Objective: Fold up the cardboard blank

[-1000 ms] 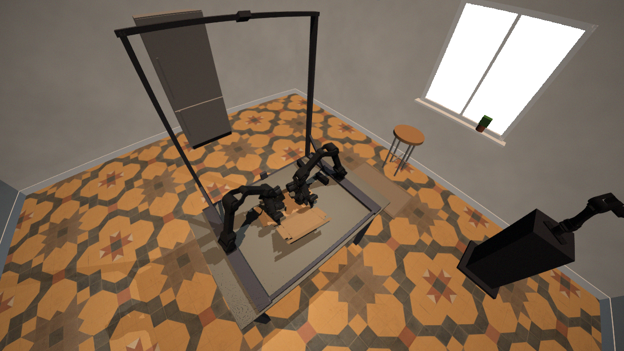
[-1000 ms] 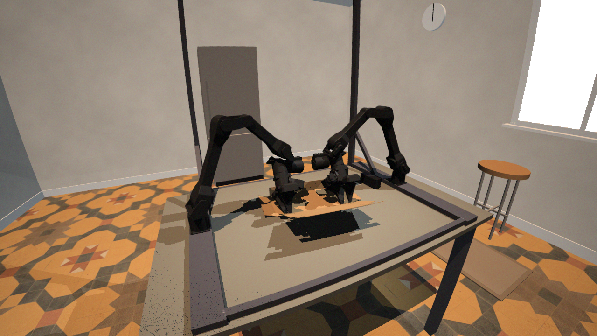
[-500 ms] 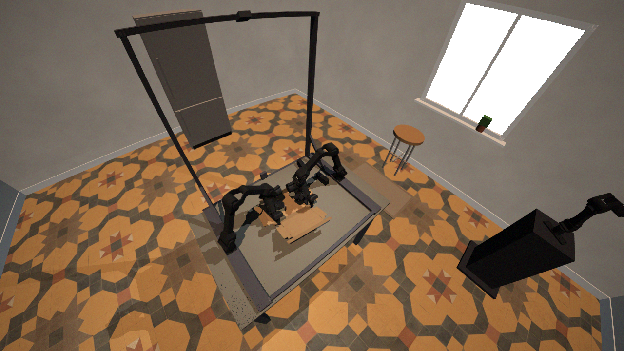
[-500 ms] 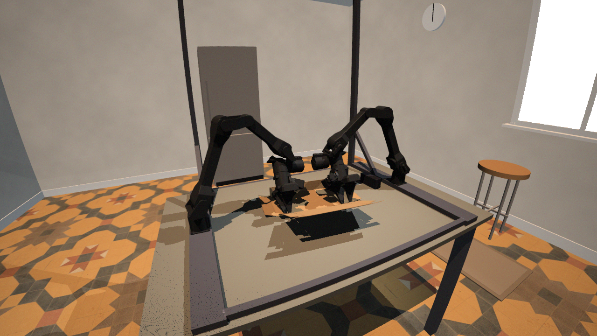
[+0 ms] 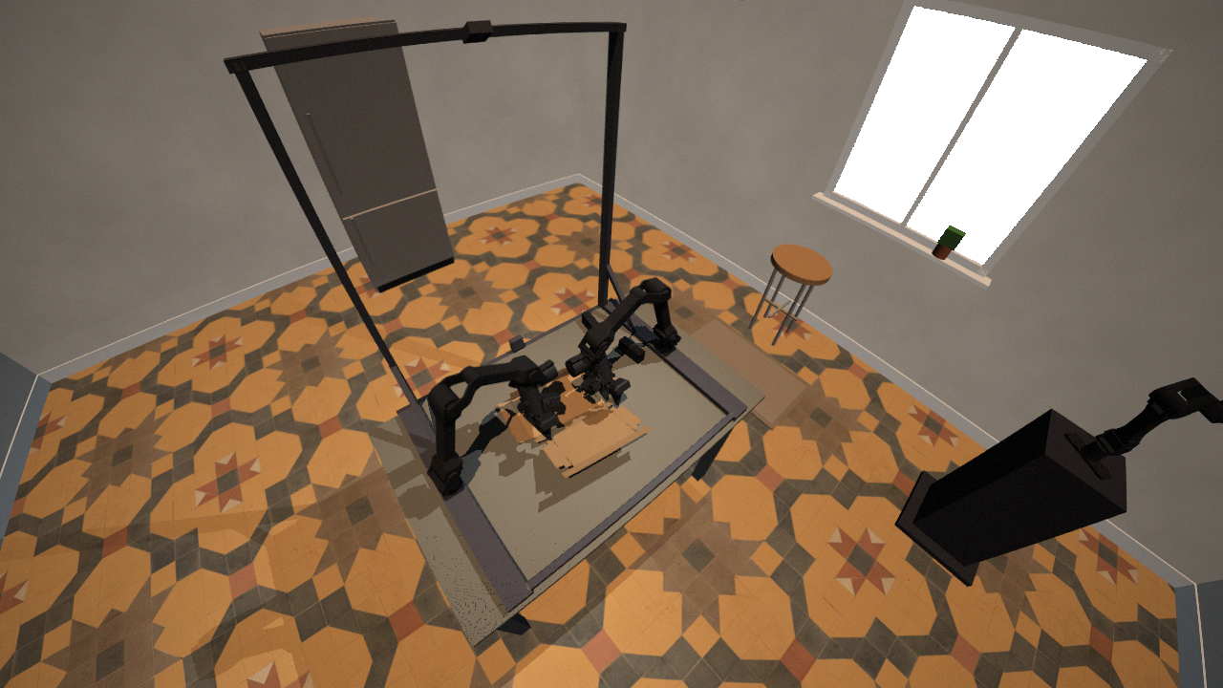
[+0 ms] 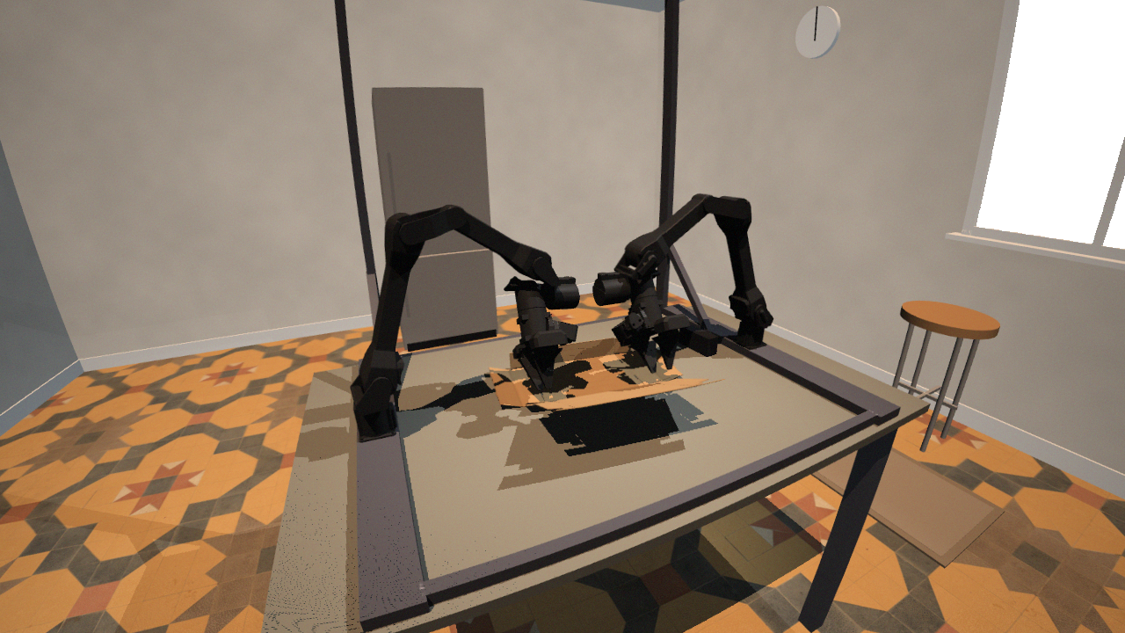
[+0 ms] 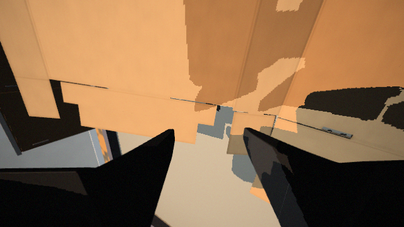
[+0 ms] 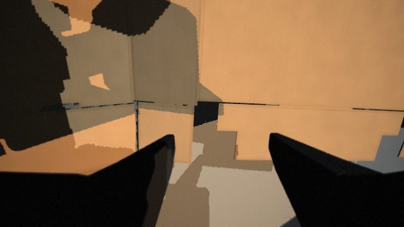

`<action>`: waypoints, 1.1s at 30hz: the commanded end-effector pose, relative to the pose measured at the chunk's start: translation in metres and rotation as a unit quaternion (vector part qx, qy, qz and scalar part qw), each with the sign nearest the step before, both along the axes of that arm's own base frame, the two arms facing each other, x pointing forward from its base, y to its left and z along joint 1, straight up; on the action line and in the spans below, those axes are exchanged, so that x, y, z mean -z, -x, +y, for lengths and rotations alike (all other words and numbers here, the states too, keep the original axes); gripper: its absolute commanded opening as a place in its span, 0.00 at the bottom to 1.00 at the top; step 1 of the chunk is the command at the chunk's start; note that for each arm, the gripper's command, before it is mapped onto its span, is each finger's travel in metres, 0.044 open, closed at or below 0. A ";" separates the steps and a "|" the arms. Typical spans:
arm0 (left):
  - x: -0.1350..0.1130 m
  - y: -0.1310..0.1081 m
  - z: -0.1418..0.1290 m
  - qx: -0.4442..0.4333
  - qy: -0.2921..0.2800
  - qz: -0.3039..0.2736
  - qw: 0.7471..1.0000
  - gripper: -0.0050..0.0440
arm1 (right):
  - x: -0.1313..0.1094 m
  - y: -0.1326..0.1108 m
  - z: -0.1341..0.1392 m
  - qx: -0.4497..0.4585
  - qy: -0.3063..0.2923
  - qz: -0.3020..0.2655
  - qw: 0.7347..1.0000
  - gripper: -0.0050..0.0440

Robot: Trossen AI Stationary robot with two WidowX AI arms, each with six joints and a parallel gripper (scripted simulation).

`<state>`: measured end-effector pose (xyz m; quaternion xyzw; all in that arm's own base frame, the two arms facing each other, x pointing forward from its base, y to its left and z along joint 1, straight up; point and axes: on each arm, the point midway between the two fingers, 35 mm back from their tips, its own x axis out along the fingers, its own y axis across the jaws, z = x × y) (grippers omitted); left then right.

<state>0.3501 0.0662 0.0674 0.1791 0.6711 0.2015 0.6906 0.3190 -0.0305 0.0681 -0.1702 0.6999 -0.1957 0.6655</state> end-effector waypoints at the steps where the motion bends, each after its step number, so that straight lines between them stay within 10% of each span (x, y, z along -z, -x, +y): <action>1: -0.004 -0.002 0.002 -0.002 0.000 -0.008 1.000 0.62 | -0.010 -0.003 0.007 -0.001 -0.006 -0.008 1.000 0.67; 13: -0.050 0.004 0.080 -0.011 0.071 0.022 0.997 0.10 | -0.010 -0.003 0.007 -0.001 -0.006 -0.008 1.000 0.67; 33: -0.156 0.087 0.202 0.006 0.200 -0.010 0.980 0.10 | -0.010 -0.003 0.007 -0.001 -0.006 -0.008 1.000 0.67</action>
